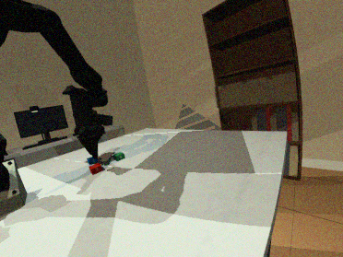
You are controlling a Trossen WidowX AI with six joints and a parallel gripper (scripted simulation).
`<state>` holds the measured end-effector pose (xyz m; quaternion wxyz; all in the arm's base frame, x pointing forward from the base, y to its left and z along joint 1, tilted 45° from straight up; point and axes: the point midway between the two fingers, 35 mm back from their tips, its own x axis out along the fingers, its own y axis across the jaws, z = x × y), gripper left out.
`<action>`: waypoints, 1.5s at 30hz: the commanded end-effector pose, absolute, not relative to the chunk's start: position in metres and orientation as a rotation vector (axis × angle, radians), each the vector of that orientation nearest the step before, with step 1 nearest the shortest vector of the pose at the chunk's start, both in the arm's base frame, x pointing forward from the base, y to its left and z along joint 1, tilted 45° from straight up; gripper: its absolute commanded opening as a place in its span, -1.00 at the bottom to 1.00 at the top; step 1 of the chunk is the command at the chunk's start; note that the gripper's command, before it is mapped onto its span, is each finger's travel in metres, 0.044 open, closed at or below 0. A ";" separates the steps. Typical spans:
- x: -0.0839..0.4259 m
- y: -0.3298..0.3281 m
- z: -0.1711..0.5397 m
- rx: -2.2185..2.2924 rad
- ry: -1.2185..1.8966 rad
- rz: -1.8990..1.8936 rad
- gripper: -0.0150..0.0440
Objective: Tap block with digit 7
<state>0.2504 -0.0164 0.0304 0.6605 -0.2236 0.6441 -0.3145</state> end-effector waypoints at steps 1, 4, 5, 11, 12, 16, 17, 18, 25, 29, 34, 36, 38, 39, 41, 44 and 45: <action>0.250 -0.020 0.026 -0.517 1.446 -0.705 -0.20; 0.250 -0.020 0.026 -0.517 1.446 -0.705 -0.42; 0.250 -0.020 0.026 -0.517 1.446 -0.705 -0.42; 0.250 -0.020 0.026 -0.517 1.446 -0.705 -0.42; 0.250 -0.020 0.026 -0.517 1.446 -0.705 -0.42; 0.250 -0.024 0.022 -0.517 1.446 -0.705 -0.42; 0.250 -0.025 0.021 -0.517 1.445 -0.705 -0.42; 0.250 -0.026 0.020 -0.517 1.445 -0.705 -0.42; 0.250 -0.034 0.012 -0.517 1.445 -0.705 -0.42; 0.250 -0.039 0.008 -0.518 1.445 -0.706 -0.42; 0.250 -0.042 0.005 -0.518 1.445 -0.706 -0.42; 0.250 -0.042 0.005 -0.518 1.445 -0.706 -0.42; 0.253 -0.037 0.008 -0.507 1.438 -0.702 -0.42; 0.252 -0.033 0.013 -0.510 1.440 -0.702 -0.42; 0.250 -0.021 0.025 -0.516 1.445 -0.705 -0.42; 0.250 -0.020 0.026 -0.517 1.446 -0.705 -0.42; 0.251 -0.018 0.026 -0.516 1.446 -0.704 -0.33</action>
